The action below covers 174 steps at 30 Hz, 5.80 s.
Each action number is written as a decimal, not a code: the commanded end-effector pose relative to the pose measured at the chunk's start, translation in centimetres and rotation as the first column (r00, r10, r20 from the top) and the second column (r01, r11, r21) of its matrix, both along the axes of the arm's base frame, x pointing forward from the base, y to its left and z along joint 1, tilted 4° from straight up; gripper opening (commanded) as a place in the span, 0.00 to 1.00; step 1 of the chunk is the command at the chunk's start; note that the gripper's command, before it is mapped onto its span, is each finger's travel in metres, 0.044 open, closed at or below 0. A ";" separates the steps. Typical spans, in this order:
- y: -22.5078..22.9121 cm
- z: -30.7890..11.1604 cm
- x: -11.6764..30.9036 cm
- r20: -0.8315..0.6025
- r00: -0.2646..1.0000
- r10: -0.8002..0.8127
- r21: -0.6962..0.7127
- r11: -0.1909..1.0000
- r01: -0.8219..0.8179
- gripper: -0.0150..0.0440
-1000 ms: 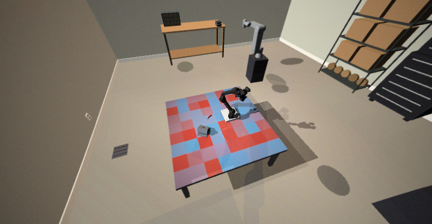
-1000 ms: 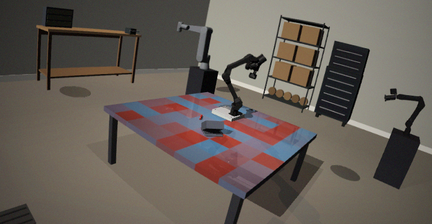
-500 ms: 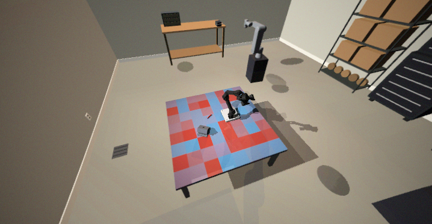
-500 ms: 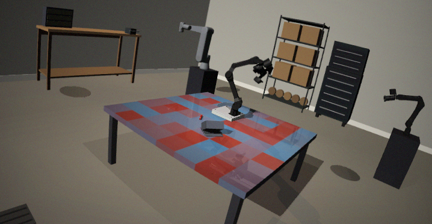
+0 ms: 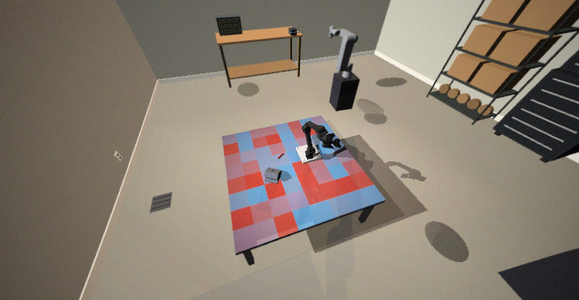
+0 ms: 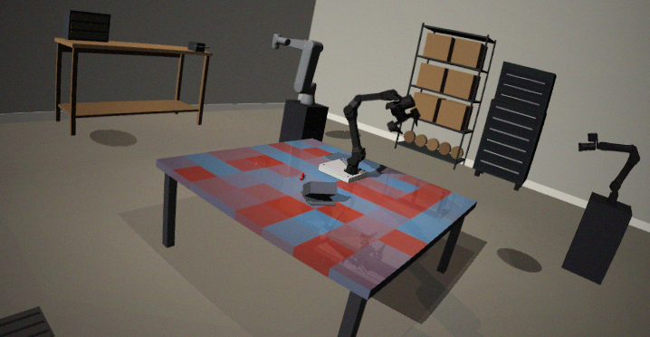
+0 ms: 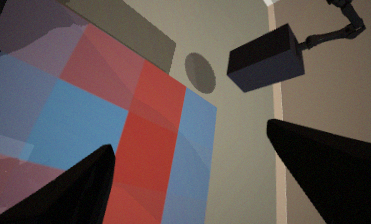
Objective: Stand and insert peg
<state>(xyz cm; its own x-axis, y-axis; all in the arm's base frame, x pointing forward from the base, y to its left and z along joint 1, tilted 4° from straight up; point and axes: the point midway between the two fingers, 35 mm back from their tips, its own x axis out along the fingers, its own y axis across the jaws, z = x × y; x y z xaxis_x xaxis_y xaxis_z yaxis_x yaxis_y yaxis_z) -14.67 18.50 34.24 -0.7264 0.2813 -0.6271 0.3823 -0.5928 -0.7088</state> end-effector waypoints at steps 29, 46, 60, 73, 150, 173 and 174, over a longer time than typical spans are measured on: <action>9.1 -6.9 18.8 0.185 0.576 -0.796 -0.272 0.522 0.809 1.00; 6.3 -10.9 30.5 0.319 0.117 -0.941 -0.368 -0.008 0.930 1.00; 0.3 -14.8 38.8 0.459 -0.233 -0.857 -0.399 -0.433 0.808 1.00; -8.0 -18.2 44.5 0.586 -0.504 -0.634 -0.375 -0.764 0.525 1.00; -27.6 -32.1 46.5 0.779 -0.627 0.003 -0.207 -0.943 -0.262 1.00; -27.6 -32.1 46.5 0.779 -0.627 0.003 -0.207 -0.943 -0.262 0.41; -27.6 -32.1 46.5 0.779 -0.627 0.003 -0.207 -0.943 -0.262 0.40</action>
